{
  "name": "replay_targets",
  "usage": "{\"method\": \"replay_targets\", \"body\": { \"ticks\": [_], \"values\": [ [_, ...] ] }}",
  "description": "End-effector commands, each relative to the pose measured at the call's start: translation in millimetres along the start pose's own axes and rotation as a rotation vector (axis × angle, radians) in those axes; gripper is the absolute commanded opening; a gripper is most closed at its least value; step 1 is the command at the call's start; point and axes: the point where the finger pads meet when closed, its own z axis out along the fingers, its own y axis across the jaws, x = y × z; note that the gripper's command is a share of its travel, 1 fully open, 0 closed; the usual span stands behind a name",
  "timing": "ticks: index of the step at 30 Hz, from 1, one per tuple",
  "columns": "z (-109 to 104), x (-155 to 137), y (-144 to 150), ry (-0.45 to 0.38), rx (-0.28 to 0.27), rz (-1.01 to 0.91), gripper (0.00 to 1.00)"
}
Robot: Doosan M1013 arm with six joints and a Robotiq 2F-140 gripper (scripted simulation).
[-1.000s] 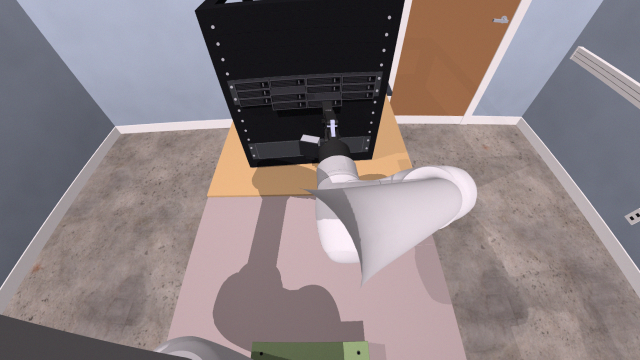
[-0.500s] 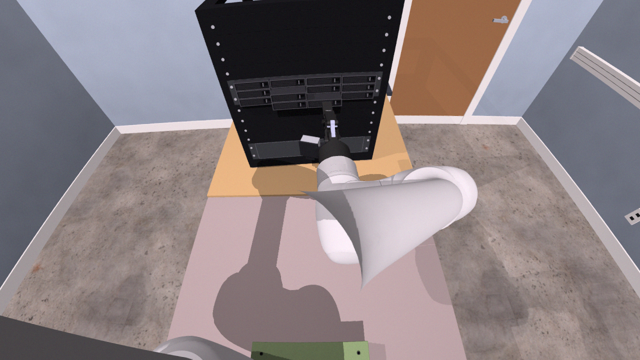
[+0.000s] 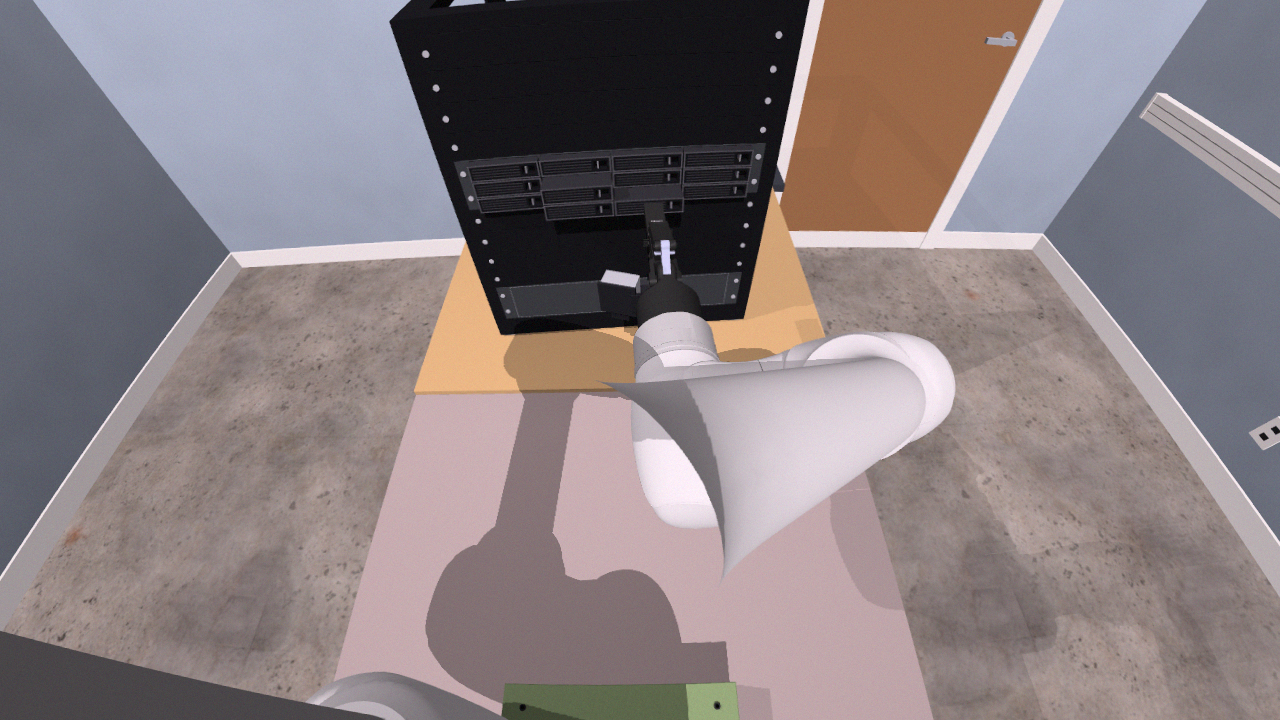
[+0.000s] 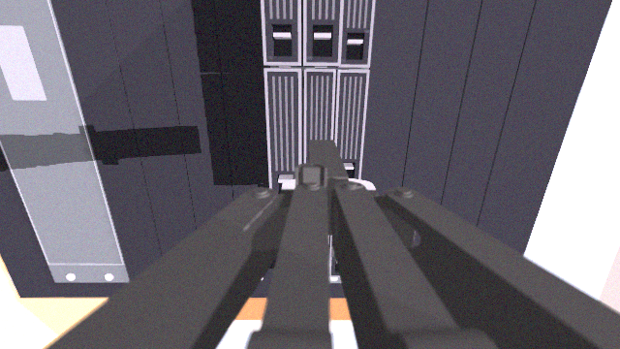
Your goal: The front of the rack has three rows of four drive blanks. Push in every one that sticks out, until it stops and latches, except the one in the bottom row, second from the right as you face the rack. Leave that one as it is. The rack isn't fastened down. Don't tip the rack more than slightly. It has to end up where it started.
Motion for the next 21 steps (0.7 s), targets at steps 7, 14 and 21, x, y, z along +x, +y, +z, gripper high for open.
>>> {"method": "replay_targets", "body": {
  "ticks": [7, 14, 21],
  "values": [
    [-2, 14, -2, 0.004, -0.003, 0.002, 0.10],
    [-3, 44, -9, 0.004, -0.003, 0.002, 0.10],
    [-4, 78, -18, 0.004, -0.003, 0.002, 0.10]
  ]
}}
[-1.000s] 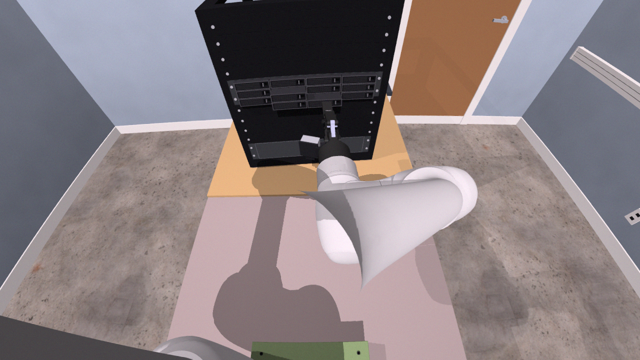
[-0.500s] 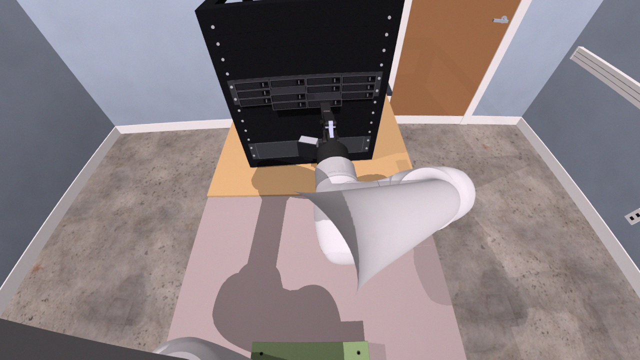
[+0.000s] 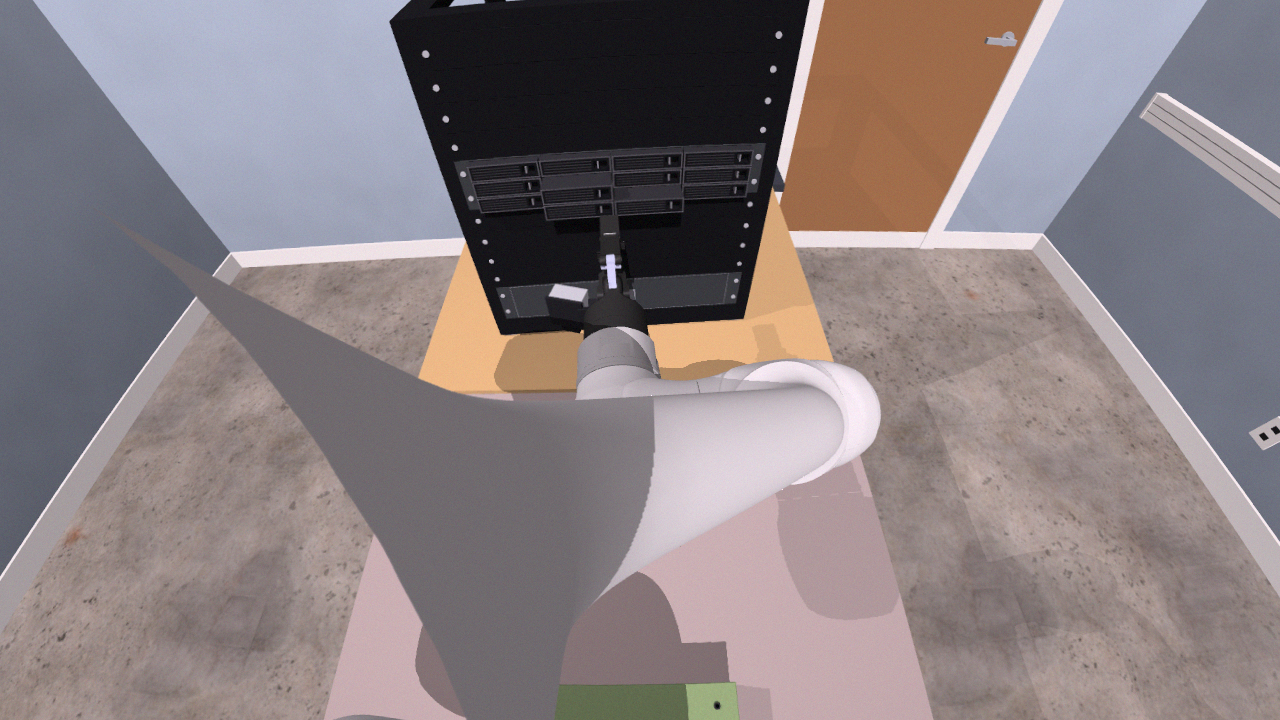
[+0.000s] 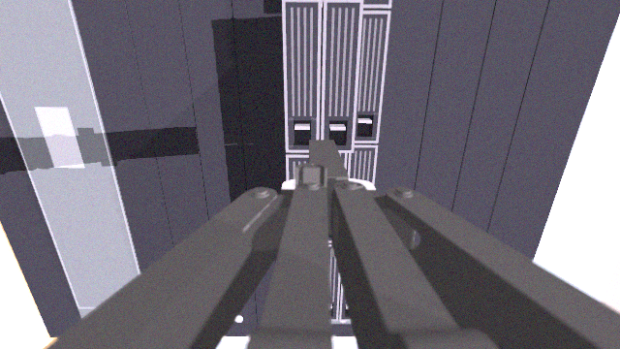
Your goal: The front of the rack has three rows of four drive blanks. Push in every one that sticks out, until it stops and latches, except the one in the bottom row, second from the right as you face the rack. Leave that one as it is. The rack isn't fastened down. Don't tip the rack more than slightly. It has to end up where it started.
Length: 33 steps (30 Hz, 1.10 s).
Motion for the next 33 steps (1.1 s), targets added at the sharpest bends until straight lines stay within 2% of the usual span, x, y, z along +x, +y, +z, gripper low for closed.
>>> {"method": "replay_targets", "body": {
  "ticks": [1, 8, 18, 26, 33],
  "values": [
    [-1, 19, -5, -0.005, -0.003, -0.002, 0.10],
    [-1, 43, -11, -0.005, -0.003, -0.002, 0.10],
    [0, 48, -12, -0.005, -0.003, -0.002, 0.10],
    [37, 47, -12, -0.005, -0.003, -0.002, 0.10],
    [38, 47, -12, -0.005, -0.003, -0.002, 0.10]
  ]
}}
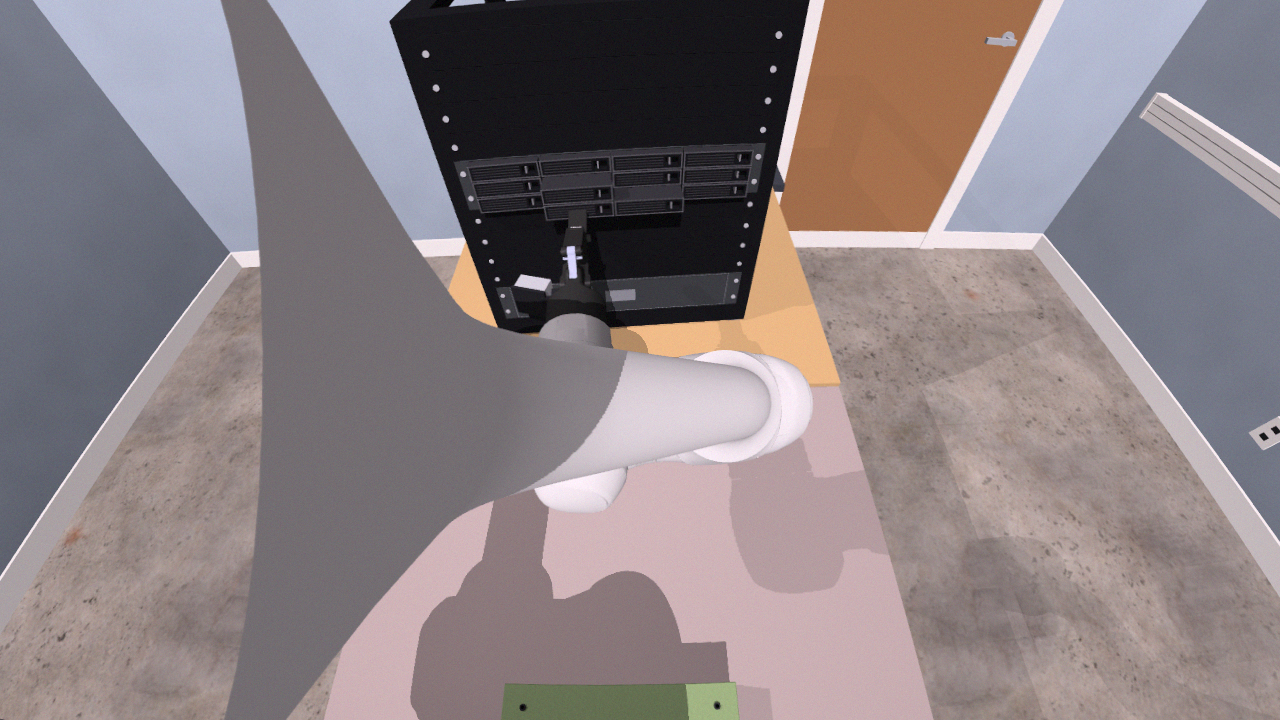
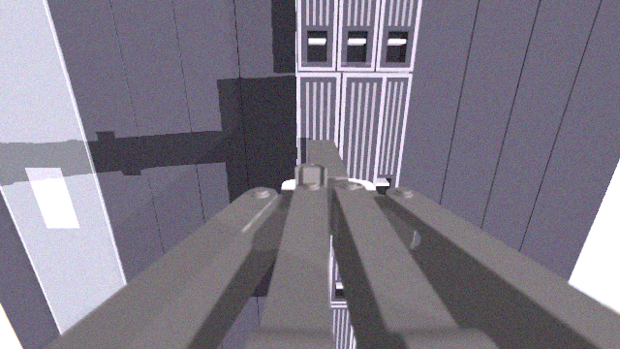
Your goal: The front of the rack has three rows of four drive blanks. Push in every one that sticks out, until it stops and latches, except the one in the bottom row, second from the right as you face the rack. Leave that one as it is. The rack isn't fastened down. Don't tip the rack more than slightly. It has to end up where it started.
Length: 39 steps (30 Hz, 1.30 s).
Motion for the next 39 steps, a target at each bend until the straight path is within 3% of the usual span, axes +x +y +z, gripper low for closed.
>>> {"method": "replay_targets", "body": {
  "ticks": [1, 39],
  "values": [
    [1.8, -0.2, -0.6, -0.004, 0.002, -0.002, 0.10],
    [4.4, -1.5, -2.4, -0.004, 0.002, -0.002, 0.10]
  ]
}}
